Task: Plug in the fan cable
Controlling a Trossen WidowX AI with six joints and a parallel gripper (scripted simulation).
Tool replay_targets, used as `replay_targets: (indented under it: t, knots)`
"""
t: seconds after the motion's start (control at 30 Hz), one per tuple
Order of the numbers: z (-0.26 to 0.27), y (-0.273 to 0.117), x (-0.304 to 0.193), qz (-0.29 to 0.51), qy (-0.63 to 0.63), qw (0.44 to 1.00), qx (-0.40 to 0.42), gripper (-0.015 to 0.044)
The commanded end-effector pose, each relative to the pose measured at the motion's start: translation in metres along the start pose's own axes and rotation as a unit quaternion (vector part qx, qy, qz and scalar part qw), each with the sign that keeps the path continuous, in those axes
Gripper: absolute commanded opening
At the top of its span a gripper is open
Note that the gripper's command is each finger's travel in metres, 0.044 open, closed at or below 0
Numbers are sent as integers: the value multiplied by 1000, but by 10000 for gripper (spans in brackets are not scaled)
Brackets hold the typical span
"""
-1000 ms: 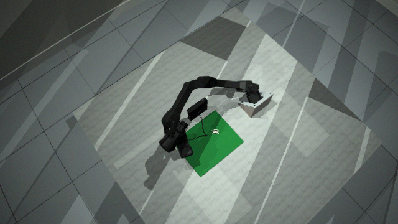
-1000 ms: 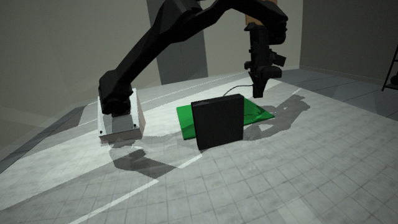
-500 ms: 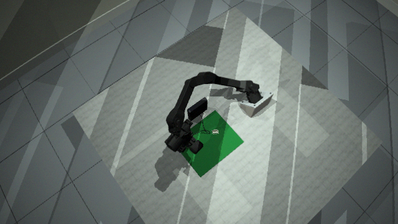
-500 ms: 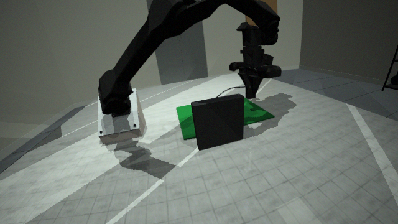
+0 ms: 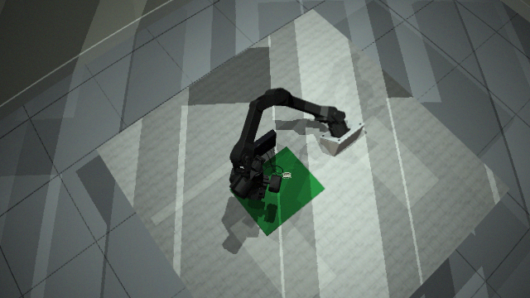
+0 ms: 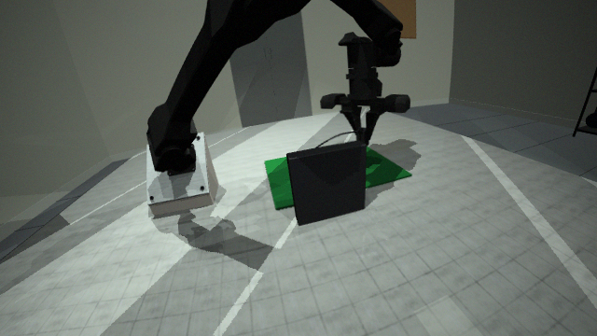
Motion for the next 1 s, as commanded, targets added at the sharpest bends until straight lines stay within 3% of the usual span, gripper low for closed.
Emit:
replay_targets:
  t: [0.0, 0.47, 0.97]
  knots:
    - [7, -2, -6, -2, -64, 998, 1, 0]
    - [30, -2, -32, -2, -302, 953, 1, 0]
    - [54, 1, -63, -1, -537, 844, 1, 0]
Point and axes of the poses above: the point midway between the two fingers, 35 mm back from their tips, its own y axis out along the fingers, its own z axis across the jaws, x = y × z, the point moved 6 cm from there along -y, back along the fingers, and after that the axes turned 11 degrees about y, right-handed, at the moved point
